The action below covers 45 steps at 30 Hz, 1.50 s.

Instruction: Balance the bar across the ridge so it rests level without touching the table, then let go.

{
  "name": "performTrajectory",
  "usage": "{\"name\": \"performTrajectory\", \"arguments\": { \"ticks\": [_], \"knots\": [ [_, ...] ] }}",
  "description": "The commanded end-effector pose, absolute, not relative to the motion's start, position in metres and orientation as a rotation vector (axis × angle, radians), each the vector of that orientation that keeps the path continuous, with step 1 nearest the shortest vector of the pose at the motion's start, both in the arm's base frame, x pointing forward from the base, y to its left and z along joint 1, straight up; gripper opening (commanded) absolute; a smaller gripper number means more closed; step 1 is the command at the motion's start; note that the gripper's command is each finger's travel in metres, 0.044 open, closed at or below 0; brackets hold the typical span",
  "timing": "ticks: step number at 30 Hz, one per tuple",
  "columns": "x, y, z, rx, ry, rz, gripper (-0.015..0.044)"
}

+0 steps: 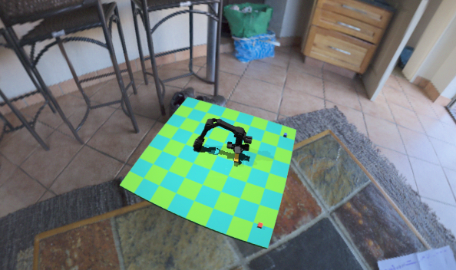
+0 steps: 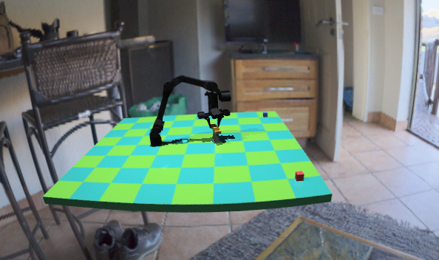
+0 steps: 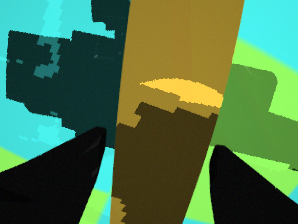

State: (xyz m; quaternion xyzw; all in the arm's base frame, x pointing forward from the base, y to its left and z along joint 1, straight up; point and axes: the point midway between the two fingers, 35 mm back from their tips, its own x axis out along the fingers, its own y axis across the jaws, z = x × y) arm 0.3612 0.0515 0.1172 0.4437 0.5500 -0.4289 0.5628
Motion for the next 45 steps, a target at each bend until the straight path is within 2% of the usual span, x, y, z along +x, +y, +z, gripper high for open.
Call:
{"name": "performTrajectory", "arguments": {
  "ticks": [1, 7, 11, 19, 45],
  "knots": [
    [0.361, 0.051, 0.117, 1.044, 1.295, -1.01, 0.029],
    [0.361, 0.051, 0.117, 1.044, 1.295, -1.01, 0.044],
    [0.362, 0.052, 0.125, 1.047, 1.292, -1.007, 0.044],
    [0.357, 0.051, 0.215, 1.071, 1.256, -0.972, 0.044],
    [0.357, 0.051, 0.217, 1.071, 1.255, -0.971, 0.044]
  ]
}}
